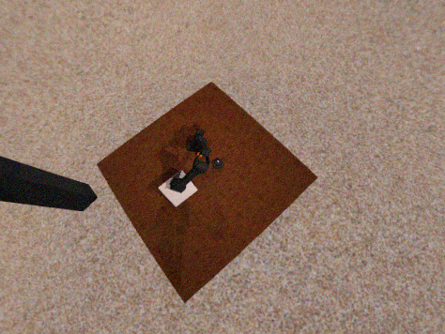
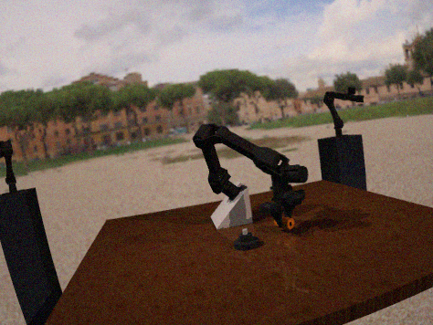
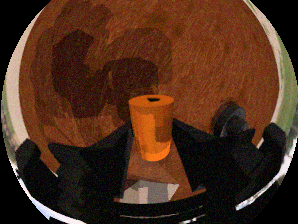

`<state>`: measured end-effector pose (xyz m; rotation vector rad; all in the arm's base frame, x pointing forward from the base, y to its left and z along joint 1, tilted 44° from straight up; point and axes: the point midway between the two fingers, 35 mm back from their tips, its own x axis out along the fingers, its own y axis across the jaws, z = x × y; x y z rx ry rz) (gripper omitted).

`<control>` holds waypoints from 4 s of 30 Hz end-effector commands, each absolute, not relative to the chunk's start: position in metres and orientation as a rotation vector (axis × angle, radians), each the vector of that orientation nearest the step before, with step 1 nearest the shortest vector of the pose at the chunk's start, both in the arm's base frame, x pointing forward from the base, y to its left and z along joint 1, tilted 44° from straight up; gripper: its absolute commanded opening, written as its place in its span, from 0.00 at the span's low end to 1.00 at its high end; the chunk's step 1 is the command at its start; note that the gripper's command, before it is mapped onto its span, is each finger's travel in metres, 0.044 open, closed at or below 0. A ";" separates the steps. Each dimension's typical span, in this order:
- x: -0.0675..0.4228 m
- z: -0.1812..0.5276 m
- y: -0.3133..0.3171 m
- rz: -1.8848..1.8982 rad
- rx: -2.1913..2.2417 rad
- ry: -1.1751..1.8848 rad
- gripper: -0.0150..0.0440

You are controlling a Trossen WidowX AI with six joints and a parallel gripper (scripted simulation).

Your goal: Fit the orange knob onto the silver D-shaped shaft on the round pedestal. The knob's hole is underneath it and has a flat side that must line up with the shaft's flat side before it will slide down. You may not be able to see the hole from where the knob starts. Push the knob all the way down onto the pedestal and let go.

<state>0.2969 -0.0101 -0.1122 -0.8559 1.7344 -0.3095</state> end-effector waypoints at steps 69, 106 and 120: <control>0.297 -0.112 -0.009 -1.521 0.514 0.787 0.56; 0.297 -0.115 -0.012 -1.813 1.108 0.122 0.56; 0.296 -0.120 -0.018 -1.818 1.117 0.117 0.69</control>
